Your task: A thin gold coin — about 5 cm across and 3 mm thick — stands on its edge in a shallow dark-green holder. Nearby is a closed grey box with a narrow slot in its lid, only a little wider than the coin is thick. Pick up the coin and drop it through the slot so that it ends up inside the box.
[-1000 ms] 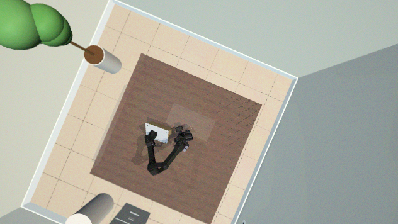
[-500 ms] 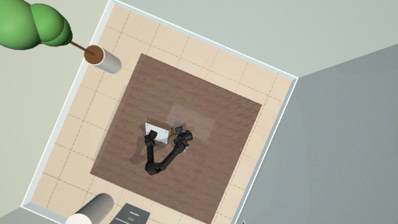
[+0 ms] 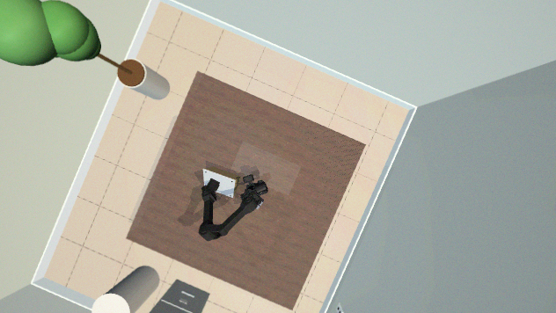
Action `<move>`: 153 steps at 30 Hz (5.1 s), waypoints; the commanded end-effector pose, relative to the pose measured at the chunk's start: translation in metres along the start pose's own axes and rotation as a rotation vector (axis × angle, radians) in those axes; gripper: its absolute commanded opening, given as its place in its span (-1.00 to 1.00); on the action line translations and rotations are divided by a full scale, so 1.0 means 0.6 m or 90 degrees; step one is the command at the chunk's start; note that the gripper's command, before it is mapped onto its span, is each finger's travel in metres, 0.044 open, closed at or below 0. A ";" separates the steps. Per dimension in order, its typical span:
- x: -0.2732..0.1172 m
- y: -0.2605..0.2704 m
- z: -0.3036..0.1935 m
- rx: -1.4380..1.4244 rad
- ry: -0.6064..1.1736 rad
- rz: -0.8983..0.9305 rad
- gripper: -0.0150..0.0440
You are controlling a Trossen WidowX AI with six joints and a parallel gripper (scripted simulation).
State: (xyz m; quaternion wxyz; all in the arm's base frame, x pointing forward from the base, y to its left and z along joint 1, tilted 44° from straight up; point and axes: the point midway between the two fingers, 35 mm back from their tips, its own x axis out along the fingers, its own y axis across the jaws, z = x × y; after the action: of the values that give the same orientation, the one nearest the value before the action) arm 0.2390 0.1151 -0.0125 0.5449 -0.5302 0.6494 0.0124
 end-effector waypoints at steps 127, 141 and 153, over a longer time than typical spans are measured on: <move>-0.011 -0.166 -0.040 0.622 0.001 0.004 -0.49; 0.002 -0.168 -0.040 0.620 0.001 0.004 -0.49; 0.013 -0.167 -0.040 0.620 0.001 0.004 -0.49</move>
State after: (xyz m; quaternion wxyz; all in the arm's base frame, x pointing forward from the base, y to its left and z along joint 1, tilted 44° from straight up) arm 0.2933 0.0536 0.0492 0.7292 -0.2083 0.5824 -0.2926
